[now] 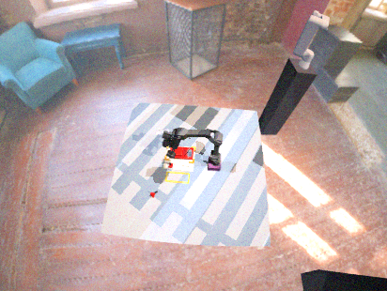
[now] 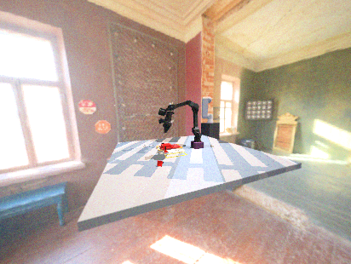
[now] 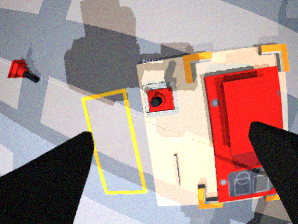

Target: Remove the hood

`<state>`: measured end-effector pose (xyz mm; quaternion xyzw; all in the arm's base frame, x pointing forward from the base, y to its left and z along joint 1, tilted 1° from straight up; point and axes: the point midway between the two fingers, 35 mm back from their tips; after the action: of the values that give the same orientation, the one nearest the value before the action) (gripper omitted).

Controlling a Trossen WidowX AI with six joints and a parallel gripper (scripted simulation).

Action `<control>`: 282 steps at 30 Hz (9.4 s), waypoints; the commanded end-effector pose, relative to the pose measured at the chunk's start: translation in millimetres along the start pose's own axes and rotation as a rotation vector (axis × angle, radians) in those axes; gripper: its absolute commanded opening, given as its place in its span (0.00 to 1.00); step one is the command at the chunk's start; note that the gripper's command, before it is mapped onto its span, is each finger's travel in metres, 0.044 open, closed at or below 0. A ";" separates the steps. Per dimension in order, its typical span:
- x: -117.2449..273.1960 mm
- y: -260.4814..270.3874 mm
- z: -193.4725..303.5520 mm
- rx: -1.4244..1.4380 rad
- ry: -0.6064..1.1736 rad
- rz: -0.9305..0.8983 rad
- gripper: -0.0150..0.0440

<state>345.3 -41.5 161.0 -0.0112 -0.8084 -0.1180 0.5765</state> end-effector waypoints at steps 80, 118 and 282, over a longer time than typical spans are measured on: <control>-93.1 -106.8 41.2 0.153 0.300 0.146 1.00; -111.9 -111.0 47.8 0.153 0.300 0.146 1.00; -77.1 89.8 64.1 0.142 0.301 0.126 0.25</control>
<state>328.6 56.4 81.3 -0.0023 -0.7140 -0.0218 0.6998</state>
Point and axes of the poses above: the point midway between the two fingers, 35 mm back from their tips, its own x axis back along the fingers, its own y axis across the jaws, z = x × y, and after that the axes turned 5 degrees about x, right-handed
